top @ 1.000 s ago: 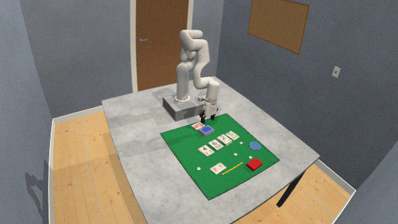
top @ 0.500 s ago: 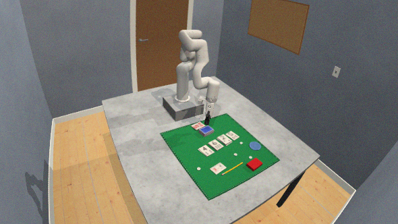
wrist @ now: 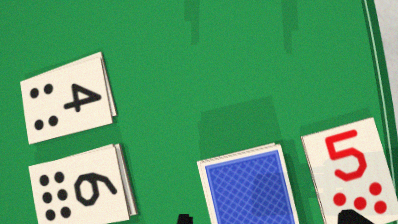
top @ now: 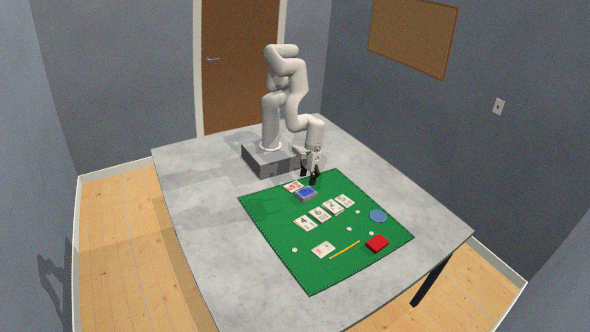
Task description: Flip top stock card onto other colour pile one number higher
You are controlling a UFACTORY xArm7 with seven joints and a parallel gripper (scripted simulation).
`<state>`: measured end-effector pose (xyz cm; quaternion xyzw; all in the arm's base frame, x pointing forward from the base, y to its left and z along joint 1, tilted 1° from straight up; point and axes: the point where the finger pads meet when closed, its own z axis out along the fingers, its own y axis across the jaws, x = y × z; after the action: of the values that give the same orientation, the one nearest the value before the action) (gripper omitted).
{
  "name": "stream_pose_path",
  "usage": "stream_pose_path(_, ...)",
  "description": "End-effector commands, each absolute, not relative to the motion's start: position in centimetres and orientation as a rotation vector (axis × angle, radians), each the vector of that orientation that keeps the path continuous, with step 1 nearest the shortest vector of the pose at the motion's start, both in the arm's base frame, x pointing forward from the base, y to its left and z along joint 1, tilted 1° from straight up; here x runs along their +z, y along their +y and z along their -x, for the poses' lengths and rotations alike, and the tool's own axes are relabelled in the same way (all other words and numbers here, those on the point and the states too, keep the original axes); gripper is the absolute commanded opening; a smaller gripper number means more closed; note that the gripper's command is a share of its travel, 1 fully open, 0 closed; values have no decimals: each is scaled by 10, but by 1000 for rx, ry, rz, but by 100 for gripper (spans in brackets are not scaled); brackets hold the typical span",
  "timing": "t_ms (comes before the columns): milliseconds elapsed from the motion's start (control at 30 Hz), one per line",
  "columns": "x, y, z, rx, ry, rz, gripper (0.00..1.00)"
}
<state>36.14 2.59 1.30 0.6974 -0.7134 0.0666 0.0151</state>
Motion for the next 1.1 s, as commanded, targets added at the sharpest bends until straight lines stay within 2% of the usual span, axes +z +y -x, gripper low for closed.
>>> stream_pose_path(0,14,26,-363,-7,-1989,-2413,87)
stream_pose_path(1067,-33,25,-363,-8,-1989,-2413,87)
